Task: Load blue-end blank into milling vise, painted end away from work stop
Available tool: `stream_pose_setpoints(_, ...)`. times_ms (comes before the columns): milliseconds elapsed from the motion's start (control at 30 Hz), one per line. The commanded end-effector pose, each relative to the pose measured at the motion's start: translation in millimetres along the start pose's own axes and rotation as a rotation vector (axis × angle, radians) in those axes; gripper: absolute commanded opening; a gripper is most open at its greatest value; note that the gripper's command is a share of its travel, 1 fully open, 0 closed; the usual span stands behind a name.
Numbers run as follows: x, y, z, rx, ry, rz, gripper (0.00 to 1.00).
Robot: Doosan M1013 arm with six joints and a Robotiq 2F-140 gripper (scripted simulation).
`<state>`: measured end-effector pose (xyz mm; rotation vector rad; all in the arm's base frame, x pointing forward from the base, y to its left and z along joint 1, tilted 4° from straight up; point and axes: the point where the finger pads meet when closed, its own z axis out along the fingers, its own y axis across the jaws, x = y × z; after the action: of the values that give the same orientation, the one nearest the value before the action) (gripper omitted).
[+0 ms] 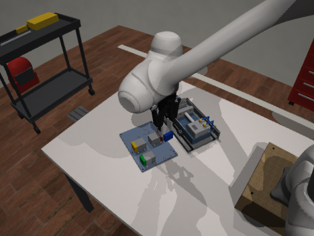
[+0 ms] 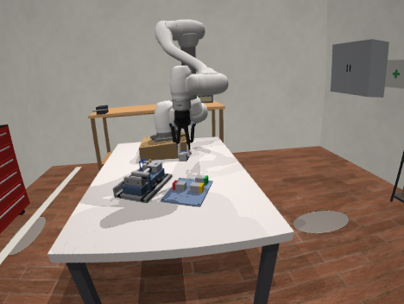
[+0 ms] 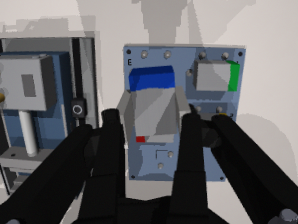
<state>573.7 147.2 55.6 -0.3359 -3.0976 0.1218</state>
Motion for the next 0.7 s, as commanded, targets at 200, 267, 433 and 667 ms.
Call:
stream_pose_setpoints(200, 0.0, 0.0, -0.1, -0.002, 0.001, -0.135, 0.00)
stream_pose_setpoints(267, 0.0, 0.0, -0.1, -0.002, 0.001, -0.166, 0.00)
stream_pose_setpoints(433, 0.0, 0.0, -0.1, -0.003, 0.001, -0.212, 0.00)
stream_pose_setpoints(667, 0.0, 0.0, -0.1, -0.003, 0.001, -0.295, 0.00)
